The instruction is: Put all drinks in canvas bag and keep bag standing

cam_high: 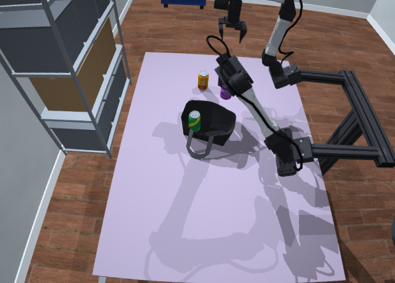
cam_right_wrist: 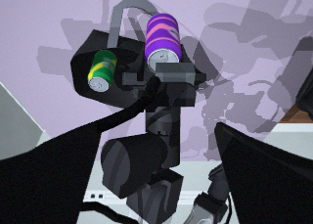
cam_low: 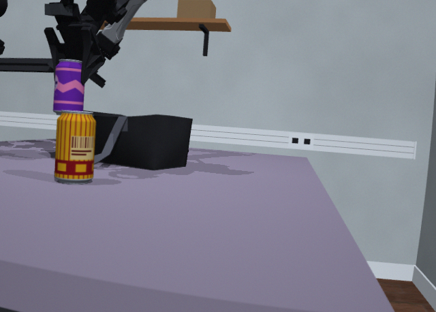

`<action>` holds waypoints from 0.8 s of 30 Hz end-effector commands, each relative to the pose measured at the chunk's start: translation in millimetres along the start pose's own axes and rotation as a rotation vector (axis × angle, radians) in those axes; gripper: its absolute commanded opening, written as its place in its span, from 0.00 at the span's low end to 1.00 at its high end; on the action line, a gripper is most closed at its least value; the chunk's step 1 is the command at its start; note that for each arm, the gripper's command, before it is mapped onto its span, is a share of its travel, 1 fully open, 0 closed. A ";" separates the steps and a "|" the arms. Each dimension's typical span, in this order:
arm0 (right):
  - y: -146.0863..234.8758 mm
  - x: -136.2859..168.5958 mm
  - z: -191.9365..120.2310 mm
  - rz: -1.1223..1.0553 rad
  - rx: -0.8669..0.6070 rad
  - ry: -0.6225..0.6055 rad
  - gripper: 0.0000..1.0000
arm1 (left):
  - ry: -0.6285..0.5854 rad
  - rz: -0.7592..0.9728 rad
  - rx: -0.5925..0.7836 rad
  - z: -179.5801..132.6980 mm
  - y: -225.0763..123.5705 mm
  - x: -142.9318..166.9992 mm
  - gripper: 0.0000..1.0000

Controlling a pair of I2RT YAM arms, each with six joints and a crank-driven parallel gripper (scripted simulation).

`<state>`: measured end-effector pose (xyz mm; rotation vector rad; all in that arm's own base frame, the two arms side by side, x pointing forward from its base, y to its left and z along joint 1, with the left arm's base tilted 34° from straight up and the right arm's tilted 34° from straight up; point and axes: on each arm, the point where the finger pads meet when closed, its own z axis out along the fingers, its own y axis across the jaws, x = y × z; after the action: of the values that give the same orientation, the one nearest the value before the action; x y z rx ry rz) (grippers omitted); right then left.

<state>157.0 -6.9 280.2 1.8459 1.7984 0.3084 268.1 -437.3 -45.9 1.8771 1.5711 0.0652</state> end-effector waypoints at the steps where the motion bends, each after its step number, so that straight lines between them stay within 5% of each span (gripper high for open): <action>1: 3.8 -2.8 -5.5 0.014 -0.014 -0.009 1.00 | -0.116 -0.008 -0.048 -13.9 18.9 -32.7 0.74; 24: 3.8 -2.8 -5.5 0.014 -0.014 -0.009 1.00 | -0.134 -0.019 -0.064 -14.7 26.0 -38.3 0.74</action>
<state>157.0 -6.9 280.2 1.8459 1.7984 0.3084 267.9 -435.3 -48.9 1.8716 1.5633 0.0583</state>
